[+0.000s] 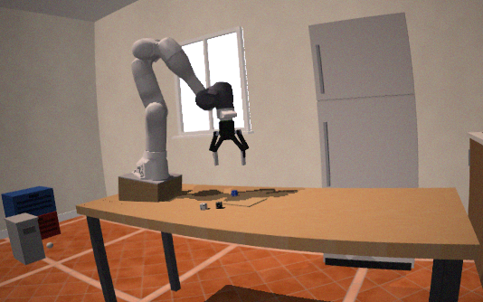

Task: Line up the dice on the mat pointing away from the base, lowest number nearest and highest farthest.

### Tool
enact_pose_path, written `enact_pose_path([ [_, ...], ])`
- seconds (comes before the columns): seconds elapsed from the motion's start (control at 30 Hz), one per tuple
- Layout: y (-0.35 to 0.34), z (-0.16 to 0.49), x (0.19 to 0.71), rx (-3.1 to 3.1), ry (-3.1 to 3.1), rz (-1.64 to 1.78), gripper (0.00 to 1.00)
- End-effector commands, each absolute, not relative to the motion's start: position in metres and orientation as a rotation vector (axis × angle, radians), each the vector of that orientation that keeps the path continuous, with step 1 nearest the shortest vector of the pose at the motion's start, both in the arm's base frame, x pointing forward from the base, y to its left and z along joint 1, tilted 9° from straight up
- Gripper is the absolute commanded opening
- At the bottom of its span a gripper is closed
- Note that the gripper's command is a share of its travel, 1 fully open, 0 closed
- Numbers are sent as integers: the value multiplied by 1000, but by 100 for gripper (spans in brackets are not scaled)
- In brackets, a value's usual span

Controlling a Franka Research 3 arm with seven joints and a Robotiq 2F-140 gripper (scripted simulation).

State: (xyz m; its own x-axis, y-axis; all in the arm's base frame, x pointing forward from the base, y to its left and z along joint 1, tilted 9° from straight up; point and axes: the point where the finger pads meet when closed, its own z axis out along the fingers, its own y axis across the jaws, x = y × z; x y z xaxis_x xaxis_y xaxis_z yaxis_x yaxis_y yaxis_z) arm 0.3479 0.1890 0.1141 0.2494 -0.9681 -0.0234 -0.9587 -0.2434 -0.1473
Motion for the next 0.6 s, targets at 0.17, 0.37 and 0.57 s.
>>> enact_pose_path([
  [0.17, 190, 115, 349, -2403, 1808, -113, 100],
  [0.37, 192, 114, 352, -2443, 1755, -117, 100],
  [0.57, 192, 114, 352, -2443, 1755, -117, 100],
])
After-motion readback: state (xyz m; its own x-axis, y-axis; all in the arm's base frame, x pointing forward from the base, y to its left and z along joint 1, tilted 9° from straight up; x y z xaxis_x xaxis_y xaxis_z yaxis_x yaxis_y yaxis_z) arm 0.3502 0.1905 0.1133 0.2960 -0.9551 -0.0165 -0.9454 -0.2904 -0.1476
